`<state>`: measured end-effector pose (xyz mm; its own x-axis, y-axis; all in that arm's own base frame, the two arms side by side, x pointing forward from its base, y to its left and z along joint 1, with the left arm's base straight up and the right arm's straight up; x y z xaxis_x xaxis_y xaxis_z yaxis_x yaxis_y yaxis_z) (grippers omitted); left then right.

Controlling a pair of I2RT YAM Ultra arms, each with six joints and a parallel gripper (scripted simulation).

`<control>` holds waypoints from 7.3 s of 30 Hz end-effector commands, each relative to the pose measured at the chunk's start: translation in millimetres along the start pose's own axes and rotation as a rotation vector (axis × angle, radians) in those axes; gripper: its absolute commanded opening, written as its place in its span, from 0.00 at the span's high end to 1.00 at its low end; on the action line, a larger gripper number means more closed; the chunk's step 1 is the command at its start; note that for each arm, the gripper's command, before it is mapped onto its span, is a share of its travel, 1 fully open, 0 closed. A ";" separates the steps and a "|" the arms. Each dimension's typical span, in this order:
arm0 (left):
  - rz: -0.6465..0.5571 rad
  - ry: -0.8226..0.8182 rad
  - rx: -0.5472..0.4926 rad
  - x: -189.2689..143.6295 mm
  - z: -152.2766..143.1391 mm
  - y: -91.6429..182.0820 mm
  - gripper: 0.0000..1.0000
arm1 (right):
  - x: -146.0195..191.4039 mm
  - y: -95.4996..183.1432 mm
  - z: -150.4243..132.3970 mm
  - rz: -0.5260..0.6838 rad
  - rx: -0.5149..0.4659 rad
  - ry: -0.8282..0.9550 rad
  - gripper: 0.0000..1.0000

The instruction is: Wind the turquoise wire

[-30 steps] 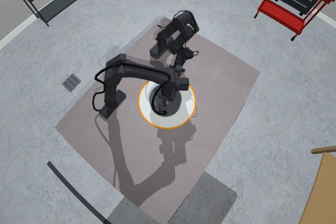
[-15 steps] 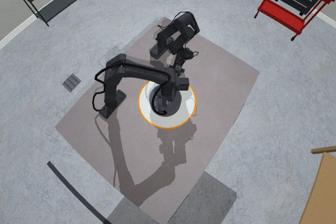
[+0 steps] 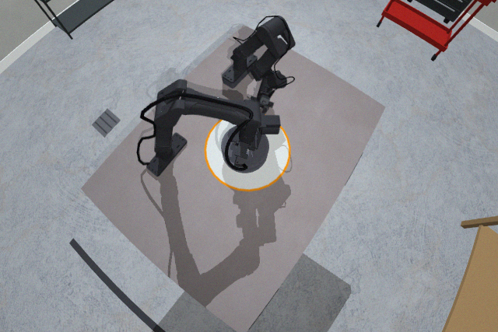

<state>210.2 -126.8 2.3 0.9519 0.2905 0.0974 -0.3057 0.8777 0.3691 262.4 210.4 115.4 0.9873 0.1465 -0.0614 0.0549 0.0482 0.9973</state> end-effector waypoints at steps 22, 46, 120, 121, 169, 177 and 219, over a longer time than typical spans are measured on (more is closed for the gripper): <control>-0.001 -0.034 -0.029 4.9 60.3 19.2 0.75 | 8.3 12.5 -7.0 0.061 0.040 -0.014 0.48; -0.001 -0.034 -0.029 12.0 62.2 18.0 0.75 | 8.3 12.5 -7.0 0.061 0.040 -0.014 0.48; -0.201 -0.678 0.431 24.3 128.6 22.2 0.75 | 8.3 12.5 -7.0 0.061 0.040 -0.014 0.48; -0.197 -0.668 0.436 24.5 129.2 23.4 0.75 | 8.3 12.5 -7.0 0.061 0.040 -0.014 0.48; 0.566 0.951 1.076 81.1 192.5 160.7 0.75 | 8.3 12.5 -7.0 0.061 0.040 -0.014 0.48; 0.607 0.997 1.061 85.5 195.4 158.3 0.75 | 8.3 12.5 -7.0 0.061 0.040 -0.014 0.48; 0.602 1.008 1.073 82.0 196.1 147.4 0.75 | 8.3 12.5 -7.0 0.061 0.040 -0.014 0.93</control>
<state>242.9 -45.9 234.7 0.1597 0.9870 -0.0161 -0.0016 0.0165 0.9999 264.3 214.1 114.4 0.9890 0.1400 -0.0479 0.0438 0.0317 0.9985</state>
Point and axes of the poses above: on each arm, the point where the finger pads meet when closed, its own y axis back along the fingers, its own x axis across the jaws, z = x × y, the point moved 6 cm from there along y, back along the fingers, and after that the axes turned 10 degrees about -y, right-handed, at the moved point
